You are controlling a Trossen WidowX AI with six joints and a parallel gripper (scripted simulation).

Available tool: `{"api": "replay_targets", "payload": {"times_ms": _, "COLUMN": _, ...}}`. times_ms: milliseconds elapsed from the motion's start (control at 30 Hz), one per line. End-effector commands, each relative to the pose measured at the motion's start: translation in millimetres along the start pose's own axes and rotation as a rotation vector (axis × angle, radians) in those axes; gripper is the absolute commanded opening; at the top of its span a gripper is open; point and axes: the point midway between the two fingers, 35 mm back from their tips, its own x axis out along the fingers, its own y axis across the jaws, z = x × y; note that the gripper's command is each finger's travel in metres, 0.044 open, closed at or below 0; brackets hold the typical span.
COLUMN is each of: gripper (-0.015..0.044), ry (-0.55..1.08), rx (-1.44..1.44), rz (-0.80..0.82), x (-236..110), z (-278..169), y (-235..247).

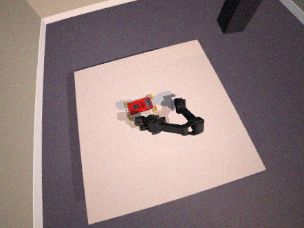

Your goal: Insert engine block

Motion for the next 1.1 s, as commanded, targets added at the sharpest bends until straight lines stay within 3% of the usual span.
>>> {"api": "replay_targets", "payload": {"times_ms": 0, "gripper": 0.044, "ry": 0.003, "rx": -0.011, "rz": -0.012, "x": -13.3, "z": 0.5, "y": -2.9}}
{"api": "replay_targets", "payload": {"times_ms": 1067, "gripper": 0.044, "ry": 0.004, "rx": -0.012, "rz": -0.012, "x": 36.1, "z": 1.0, "y": -5.1}}
